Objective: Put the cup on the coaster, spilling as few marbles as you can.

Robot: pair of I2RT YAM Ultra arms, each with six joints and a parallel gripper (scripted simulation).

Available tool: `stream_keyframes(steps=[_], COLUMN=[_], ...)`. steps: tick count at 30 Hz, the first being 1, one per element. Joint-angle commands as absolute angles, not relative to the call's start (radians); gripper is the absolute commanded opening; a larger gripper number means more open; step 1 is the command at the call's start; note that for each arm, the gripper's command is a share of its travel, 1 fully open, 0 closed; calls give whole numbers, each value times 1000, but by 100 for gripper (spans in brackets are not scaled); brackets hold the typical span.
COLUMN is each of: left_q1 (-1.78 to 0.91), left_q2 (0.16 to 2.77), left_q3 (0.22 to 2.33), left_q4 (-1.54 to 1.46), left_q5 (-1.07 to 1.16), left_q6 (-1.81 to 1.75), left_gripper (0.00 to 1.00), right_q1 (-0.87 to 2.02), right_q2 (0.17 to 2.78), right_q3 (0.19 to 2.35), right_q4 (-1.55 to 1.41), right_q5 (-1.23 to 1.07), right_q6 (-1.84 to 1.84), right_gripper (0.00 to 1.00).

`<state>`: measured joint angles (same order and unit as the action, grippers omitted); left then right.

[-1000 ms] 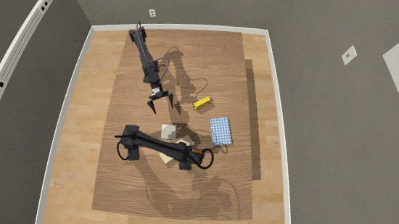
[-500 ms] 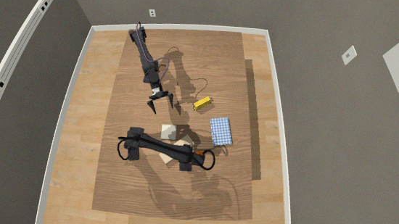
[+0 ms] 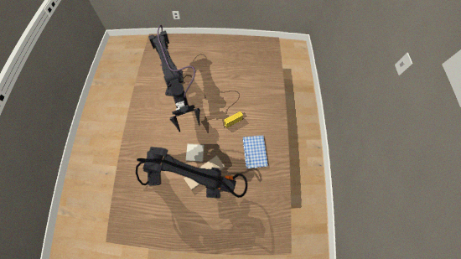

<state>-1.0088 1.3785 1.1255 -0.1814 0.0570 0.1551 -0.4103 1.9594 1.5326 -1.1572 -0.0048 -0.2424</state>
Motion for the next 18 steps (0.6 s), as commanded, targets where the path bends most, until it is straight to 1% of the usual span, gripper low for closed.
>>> stream_keyframes(steps=[1,12,13,15,16,18], left_q1=[-1007,-1007,-1007,-1007,-1007,-1007], left_q2=[1383,1383,1383,1383,1383,1383], left_q3=[1147,1147,1147,1147,1147,1147], left_q4=[-200,-200,-200,-200,-200,-200], left_q5=[64,64,64,64,64,64], left_q6=[149,149,149,149,149,149], left_gripper=[100,100,100,100,100,100], right_q1=[-419,-419,-419,-419,-419,-419], right_q2=[1973,1966,1966,1966,1966,1966], right_q3=[1511,1519,1519,1519,1519,1519], right_q4=[-1106,-1105,-1105,-1105,-1105,-1105], right_q5=[0,0,0,0,0,0], right_q6=[-253,-253,-253,-252,-252,-252], right_gripper=[95,95,87,87,83,83])
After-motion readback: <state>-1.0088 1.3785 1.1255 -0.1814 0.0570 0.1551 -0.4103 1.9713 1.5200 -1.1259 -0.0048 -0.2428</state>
